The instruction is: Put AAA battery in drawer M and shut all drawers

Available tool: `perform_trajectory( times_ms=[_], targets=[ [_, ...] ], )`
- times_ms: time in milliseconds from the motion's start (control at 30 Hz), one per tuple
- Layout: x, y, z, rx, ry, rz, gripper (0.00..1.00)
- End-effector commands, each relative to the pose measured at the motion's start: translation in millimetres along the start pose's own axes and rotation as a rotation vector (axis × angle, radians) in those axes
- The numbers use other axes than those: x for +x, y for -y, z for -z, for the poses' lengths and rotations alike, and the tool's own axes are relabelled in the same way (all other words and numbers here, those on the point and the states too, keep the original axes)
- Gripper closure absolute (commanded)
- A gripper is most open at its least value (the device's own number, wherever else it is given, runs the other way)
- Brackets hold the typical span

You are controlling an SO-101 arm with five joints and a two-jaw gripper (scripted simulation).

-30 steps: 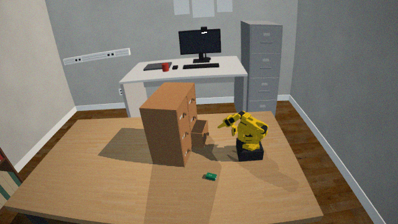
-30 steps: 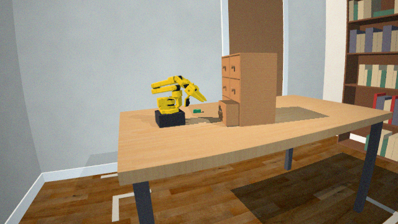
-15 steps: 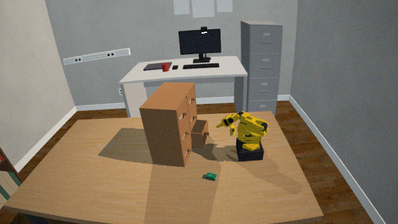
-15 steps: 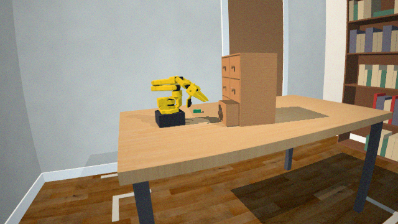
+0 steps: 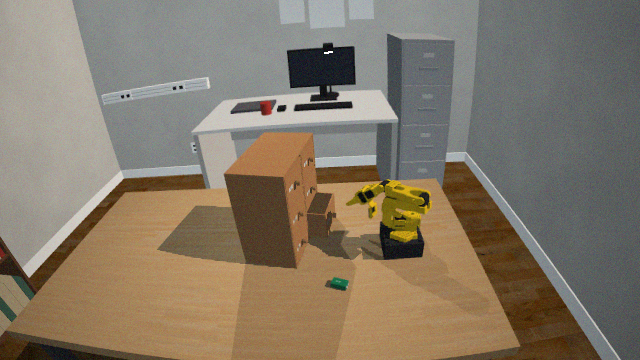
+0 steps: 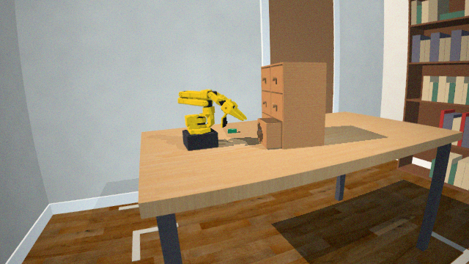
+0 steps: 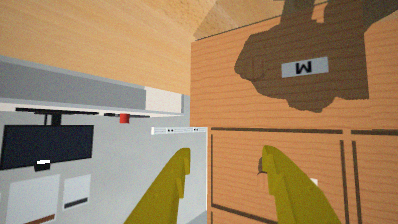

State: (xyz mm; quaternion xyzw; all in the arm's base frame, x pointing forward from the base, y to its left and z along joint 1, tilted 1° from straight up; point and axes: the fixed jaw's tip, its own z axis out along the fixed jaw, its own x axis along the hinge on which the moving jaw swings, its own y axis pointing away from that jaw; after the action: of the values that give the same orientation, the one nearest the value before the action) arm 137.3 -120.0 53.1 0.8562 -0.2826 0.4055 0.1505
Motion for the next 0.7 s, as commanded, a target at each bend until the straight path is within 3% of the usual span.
perform_trajectory(
  times_ms=[0,300,667],
  targets=[
    [0.3,0.1,0.2,0.001,-0.002,-0.001,0.79],
    [0.3,0.1,0.2,0.001,-0.002,-0.001,0.79],
    [9.2,6.2,-14.4,0.026,-0.011,0.018,0.79]
  ],
)
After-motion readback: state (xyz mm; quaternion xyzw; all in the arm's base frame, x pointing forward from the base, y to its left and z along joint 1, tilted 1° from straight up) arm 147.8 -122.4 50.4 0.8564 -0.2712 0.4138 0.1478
